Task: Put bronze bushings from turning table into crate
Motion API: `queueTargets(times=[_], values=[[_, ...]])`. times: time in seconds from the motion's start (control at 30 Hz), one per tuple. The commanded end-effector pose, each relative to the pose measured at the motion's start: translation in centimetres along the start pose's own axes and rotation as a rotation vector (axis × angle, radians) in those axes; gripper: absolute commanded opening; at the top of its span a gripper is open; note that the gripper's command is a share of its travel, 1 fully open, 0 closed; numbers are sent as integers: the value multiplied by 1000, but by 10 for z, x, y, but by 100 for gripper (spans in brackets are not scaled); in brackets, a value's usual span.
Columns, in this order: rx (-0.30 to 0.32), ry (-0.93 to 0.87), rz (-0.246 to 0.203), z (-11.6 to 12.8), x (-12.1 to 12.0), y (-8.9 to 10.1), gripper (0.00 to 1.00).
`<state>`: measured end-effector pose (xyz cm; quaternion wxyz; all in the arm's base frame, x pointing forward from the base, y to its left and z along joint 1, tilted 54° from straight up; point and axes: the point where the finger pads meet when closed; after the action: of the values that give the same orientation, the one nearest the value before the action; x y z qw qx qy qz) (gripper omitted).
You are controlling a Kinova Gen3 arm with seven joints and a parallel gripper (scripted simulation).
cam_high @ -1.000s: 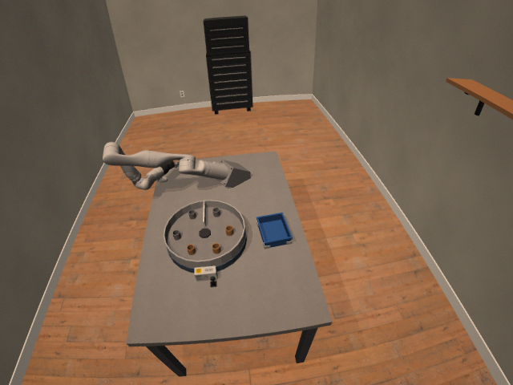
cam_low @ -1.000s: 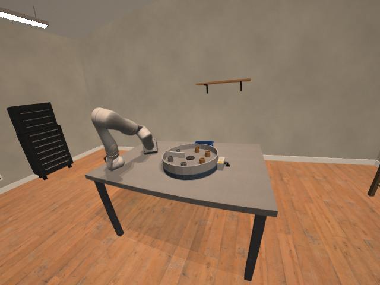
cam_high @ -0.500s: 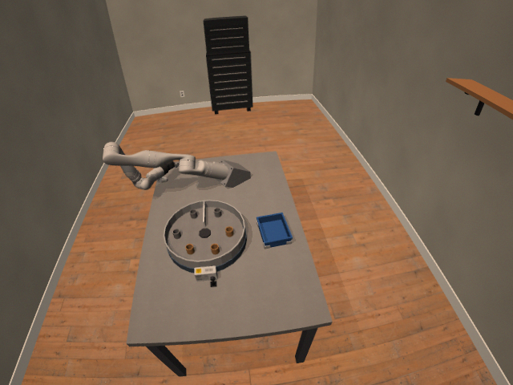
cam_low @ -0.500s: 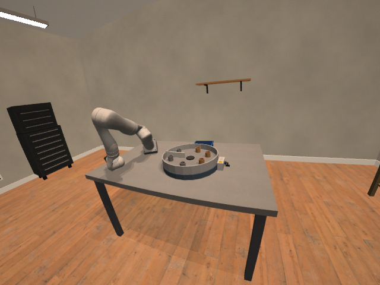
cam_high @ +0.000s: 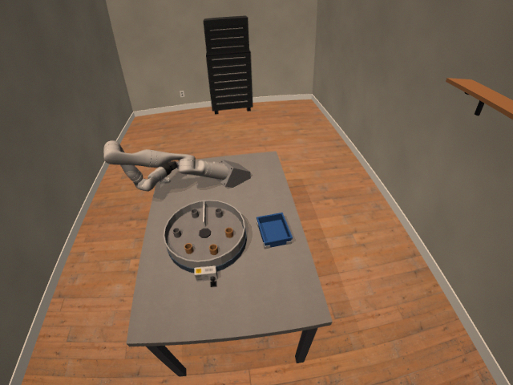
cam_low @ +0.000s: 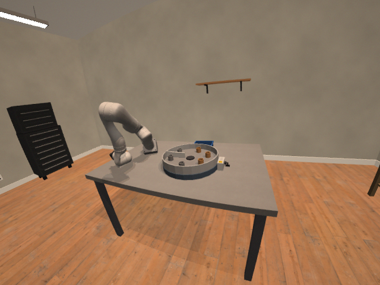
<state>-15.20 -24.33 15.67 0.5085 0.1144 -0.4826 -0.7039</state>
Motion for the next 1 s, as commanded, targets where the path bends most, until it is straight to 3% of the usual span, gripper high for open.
queueTargets(times=[0.0, 0.17, 0.57, 0.73, 0.97], values=[[-1, -2, 2, 1, 0, 0, 100], [-1, -1, 1, 14, -48, 29, 100], [-1, -1, 1, 14, -48, 29, 100], [-1, 0, -1, 27, -96, 58, 100], [-1, 0, -1, 27, -96, 58, 100]])
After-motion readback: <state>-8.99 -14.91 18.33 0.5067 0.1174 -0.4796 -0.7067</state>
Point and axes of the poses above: the point where the finger pads meet when closed, its own y axis back along the fingers, its own x axis across the jaws, z = x × y, and after that the axes turned 10 degrees about -y, right-handed
